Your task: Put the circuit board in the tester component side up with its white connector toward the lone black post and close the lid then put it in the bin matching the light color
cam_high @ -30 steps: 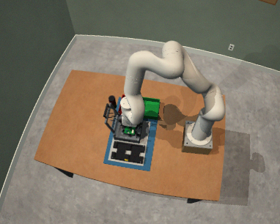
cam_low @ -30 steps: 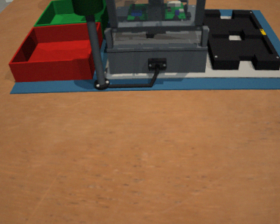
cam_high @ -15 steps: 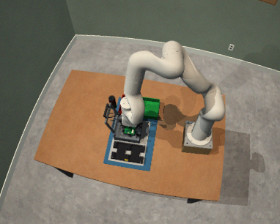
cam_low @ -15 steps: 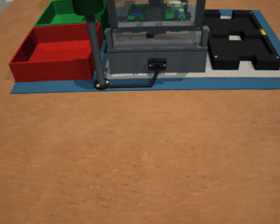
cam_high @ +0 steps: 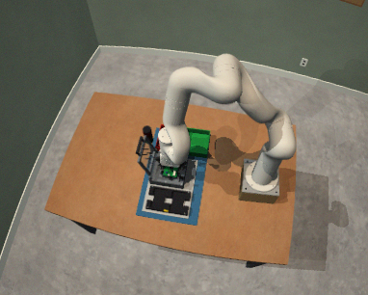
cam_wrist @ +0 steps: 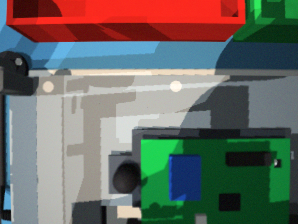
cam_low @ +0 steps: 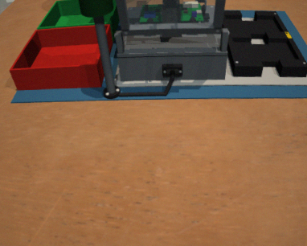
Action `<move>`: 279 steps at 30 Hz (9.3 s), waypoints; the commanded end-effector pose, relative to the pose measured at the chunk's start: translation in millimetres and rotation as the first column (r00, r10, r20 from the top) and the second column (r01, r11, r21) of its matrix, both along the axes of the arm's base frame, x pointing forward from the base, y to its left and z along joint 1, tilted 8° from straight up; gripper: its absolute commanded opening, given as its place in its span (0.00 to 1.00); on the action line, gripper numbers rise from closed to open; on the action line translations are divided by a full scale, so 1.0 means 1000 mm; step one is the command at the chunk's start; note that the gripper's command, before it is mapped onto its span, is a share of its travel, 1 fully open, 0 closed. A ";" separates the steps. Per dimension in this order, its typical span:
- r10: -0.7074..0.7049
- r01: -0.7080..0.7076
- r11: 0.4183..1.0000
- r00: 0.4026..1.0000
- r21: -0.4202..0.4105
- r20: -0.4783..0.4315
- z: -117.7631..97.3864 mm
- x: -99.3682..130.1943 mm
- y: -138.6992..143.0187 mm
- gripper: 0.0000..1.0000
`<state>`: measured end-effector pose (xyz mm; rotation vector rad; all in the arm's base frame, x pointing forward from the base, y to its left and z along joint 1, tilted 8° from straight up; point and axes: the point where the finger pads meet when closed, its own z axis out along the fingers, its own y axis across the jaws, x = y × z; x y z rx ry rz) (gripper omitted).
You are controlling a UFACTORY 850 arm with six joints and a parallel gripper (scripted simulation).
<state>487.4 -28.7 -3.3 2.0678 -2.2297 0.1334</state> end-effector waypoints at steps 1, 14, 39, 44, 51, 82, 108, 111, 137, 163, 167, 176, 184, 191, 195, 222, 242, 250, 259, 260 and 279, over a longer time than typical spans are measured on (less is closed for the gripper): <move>0.000 0.000 1.000 1.000 0.000 0.002 0.001 0.001 0.000 0.79; 0.000 0.000 1.000 1.000 0.000 0.002 0.000 0.001 0.000 0.79; 0.000 0.000 1.000 1.000 0.000 0.002 0.000 0.001 0.000 0.79; 0.000 0.000 1.000 1.000 0.000 0.002 -0.001 0.002 0.000 0.79; 0.000 0.000 1.000 1.000 0.000 0.002 -0.001 0.002 0.000 0.79; 0.000 0.000 1.000 1.000 0.000 0.002 -0.001 0.002 0.000 0.79; 0.000 0.000 1.000 1.000 0.000 0.002 -0.002 0.003 0.000 0.79; 0.000 0.000 1.000 1.000 0.000 0.002 -0.002 0.003 0.000 0.79; 0.000 0.000 1.000 1.000 0.000 0.002 -0.002 0.003 0.000 0.79; 0.000 0.000 1.000 1.000 0.000 0.002 -0.005 0.003 -0.001 1.00; 0.000 0.000 1.000 1.000 0.000 0.002 -0.005 0.003 -0.001 1.00; 0.000 0.000 1.000 1.000 0.000 0.002 -0.005 0.003 -0.001 1.00; 0.000 0.000 1.000 1.000 0.000 0.002 -0.005 0.003 -0.001 1.00; 0.000 0.000 1.000 1.000 0.000 0.002 -0.005 0.003 -0.001 1.00; 0.000 0.000 1.000 1.000 0.000 0.002 -0.005 0.003 -0.001 1.00; 0.000 0.000 1.000 1.000 0.000 0.002 0.075 0.004 0.010 1.00; 0.000 0.000 1.000 1.000 0.000 0.002 0.215 0.005 0.028 1.00; 0.000 0.000 1.000 1.000 0.000 0.002 0.246 0.006 0.032 1.00; 0.000 0.000 1.000 1.000 0.000 0.002 0.247 0.006 0.032 0.52; 0.000 0.000 1.000 1.000 0.000 0.002 0.247 0.006 0.032 0.52; 0.000 0.000 1.000 1.000 0.000 0.002 0.247 0.067 0.028 0.52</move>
